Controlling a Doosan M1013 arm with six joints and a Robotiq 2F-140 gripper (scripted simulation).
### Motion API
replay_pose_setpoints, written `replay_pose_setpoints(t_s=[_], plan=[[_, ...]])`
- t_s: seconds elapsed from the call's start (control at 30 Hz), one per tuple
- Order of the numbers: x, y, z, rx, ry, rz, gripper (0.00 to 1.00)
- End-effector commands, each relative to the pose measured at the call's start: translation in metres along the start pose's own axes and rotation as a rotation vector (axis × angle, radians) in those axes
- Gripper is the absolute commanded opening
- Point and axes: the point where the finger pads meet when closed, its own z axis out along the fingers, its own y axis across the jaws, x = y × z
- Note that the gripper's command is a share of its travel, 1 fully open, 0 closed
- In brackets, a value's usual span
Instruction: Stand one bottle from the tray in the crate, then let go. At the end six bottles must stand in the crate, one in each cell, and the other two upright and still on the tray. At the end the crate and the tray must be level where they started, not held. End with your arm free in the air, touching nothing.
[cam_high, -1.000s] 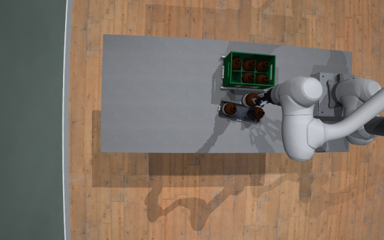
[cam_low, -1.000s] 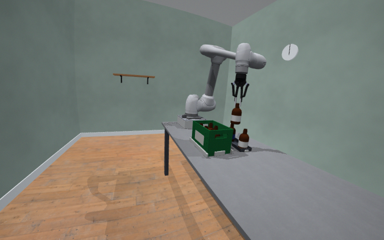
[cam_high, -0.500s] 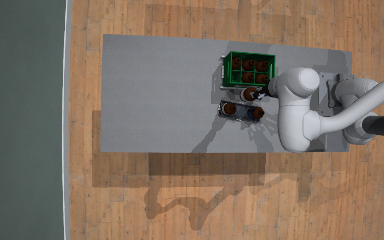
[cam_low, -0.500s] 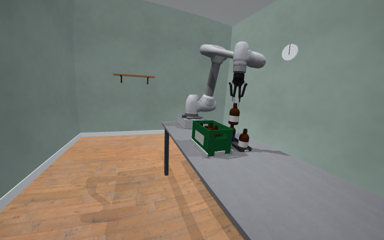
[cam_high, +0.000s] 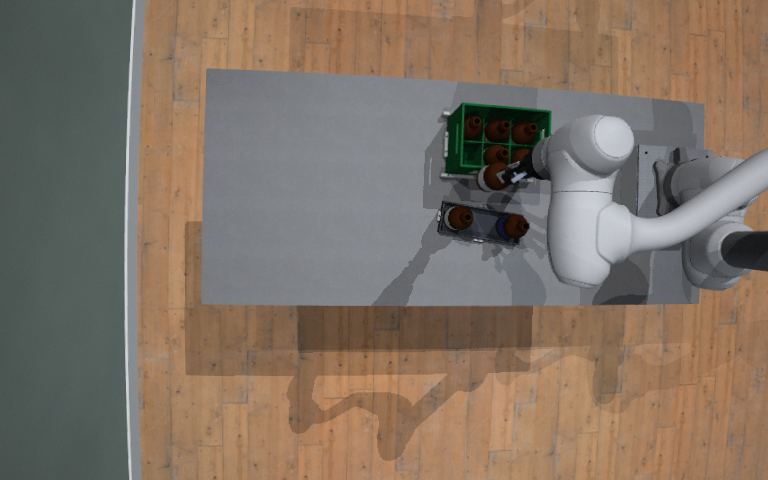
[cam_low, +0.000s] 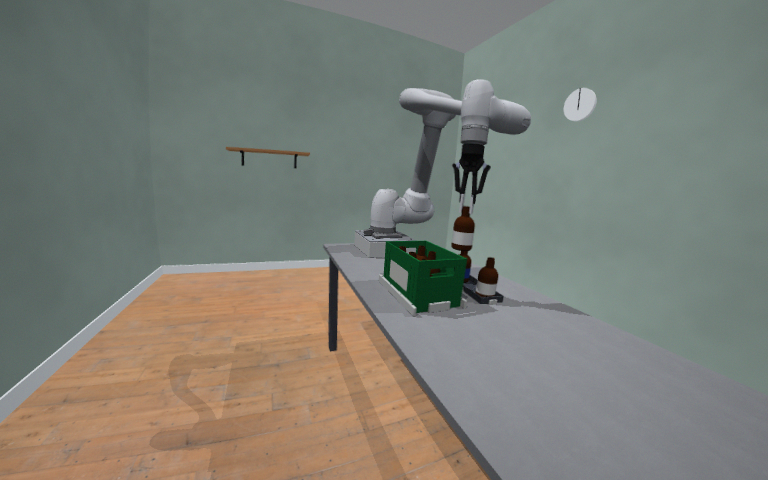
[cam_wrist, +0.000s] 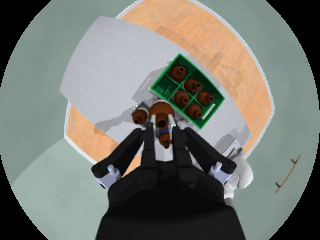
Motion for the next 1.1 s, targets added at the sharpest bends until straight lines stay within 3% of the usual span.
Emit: replay_pose_setpoints(t_s=[0.0,1.07], plan=[[0.003,0.001,0.0,0.0,0.0,0.0,0.0],[0.06,0.019,0.0,0.0,0.0,0.0,0.0]])
